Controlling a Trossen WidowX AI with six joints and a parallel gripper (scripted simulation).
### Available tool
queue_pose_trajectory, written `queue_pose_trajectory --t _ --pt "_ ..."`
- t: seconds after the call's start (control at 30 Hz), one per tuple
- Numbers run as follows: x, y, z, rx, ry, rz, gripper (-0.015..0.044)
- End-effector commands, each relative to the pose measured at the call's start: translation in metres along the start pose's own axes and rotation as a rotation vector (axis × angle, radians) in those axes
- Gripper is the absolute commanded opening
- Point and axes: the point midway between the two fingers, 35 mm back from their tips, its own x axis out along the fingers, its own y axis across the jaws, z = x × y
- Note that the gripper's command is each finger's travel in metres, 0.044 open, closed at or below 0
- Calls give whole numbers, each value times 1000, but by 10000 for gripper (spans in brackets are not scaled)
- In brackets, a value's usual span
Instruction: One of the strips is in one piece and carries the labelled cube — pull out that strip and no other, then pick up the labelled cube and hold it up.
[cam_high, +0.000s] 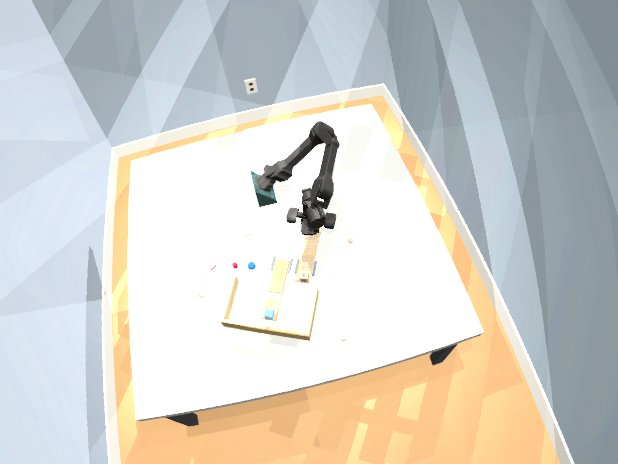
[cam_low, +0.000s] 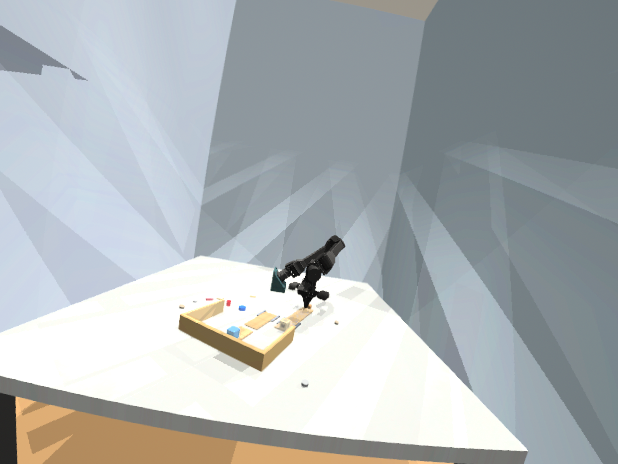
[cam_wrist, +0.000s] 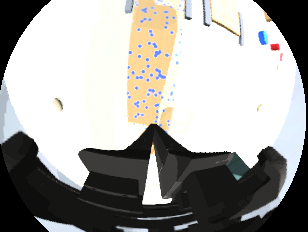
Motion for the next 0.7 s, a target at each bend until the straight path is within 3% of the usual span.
queue_pose_trajectory --t 0.0,0.1,0.67 --pt "-31 3 6 -6 -1 5 0" --pt "-33 3 6 -5 1 5 0" --pt "-36 6 72 -53 -2 5 440"
